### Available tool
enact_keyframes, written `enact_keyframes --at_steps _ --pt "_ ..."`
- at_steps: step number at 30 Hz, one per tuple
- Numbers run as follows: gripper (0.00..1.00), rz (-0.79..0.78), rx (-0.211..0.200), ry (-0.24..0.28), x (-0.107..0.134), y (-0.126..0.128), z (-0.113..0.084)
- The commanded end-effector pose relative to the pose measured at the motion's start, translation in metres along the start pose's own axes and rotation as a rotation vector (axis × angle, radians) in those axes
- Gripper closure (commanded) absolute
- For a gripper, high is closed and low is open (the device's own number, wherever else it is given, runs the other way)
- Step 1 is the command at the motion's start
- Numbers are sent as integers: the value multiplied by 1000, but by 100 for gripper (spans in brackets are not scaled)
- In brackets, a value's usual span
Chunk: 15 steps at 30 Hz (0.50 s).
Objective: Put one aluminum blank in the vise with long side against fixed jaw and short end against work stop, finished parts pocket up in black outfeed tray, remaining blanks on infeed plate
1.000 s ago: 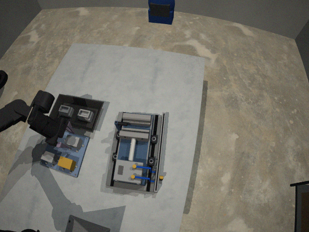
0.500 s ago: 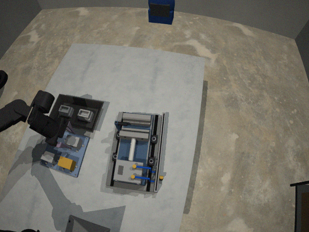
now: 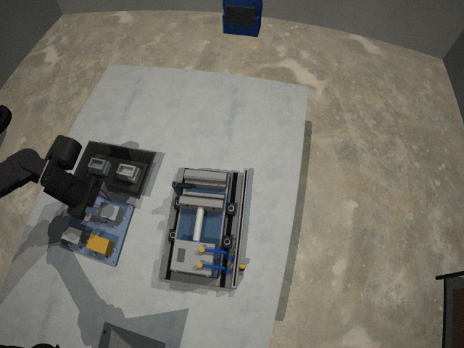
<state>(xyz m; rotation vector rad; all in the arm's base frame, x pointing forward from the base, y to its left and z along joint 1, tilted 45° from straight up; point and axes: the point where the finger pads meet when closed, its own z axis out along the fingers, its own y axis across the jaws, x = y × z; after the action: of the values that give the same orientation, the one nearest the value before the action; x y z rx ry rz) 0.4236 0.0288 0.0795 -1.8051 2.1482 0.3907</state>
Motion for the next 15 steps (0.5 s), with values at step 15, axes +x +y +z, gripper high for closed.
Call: enact_keyframes --at_steps 15 --pt "36 -8 47 2 27 -15 -86"
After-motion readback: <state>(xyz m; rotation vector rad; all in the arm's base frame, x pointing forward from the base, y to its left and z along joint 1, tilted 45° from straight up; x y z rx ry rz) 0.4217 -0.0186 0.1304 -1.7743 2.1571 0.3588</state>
